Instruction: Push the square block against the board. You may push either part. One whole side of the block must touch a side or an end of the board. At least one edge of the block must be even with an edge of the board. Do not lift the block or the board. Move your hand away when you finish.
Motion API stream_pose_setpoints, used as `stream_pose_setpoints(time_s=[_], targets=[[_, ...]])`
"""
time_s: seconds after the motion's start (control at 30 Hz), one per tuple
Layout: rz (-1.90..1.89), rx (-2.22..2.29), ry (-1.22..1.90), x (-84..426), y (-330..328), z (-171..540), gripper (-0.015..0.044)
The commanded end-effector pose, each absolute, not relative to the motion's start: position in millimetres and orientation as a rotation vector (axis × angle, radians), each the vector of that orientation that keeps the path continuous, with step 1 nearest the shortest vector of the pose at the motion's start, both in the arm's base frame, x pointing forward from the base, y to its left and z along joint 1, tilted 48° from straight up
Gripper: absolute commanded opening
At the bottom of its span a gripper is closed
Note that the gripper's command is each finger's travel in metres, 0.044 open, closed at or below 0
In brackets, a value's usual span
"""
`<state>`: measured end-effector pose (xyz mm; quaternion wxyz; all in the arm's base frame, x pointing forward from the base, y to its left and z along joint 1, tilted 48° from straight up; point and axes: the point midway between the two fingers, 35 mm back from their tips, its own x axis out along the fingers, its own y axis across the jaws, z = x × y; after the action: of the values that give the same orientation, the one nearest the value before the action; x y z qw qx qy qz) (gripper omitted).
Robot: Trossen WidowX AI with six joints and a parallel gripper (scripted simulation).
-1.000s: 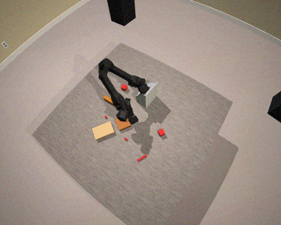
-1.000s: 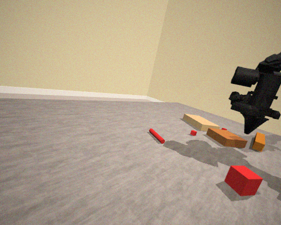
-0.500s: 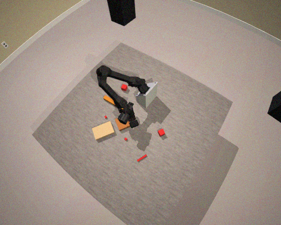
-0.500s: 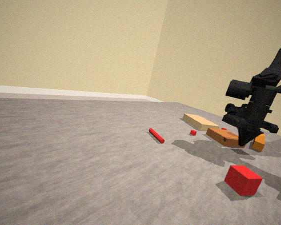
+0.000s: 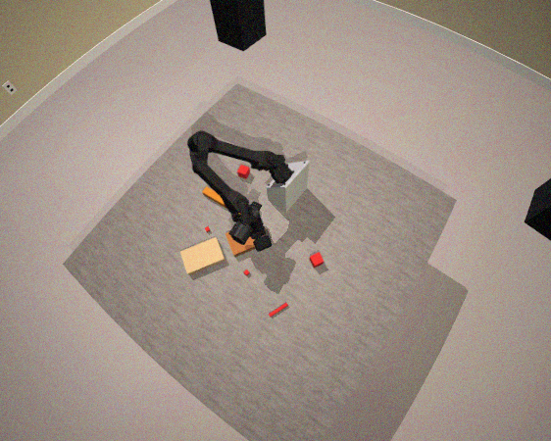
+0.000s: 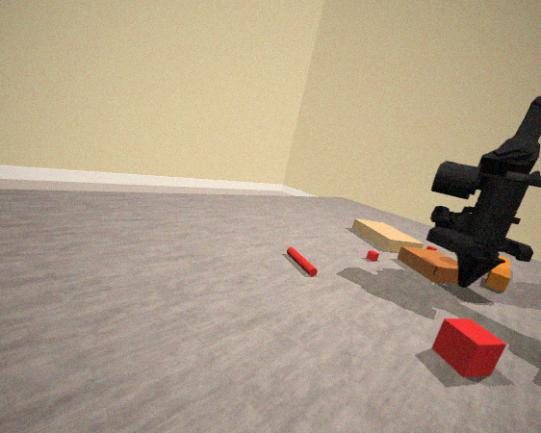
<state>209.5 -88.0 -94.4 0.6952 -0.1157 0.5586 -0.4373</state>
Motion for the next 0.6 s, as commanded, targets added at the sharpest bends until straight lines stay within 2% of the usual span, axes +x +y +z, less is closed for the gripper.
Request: stream_pose_setpoints(time_s=[0.0, 0.57], targets=[[-0.978, -0.255, 1.237, 219, -90, -91, 0.0], [-0.979, -0.255, 1.235, 243, -100, -81, 0.0]])
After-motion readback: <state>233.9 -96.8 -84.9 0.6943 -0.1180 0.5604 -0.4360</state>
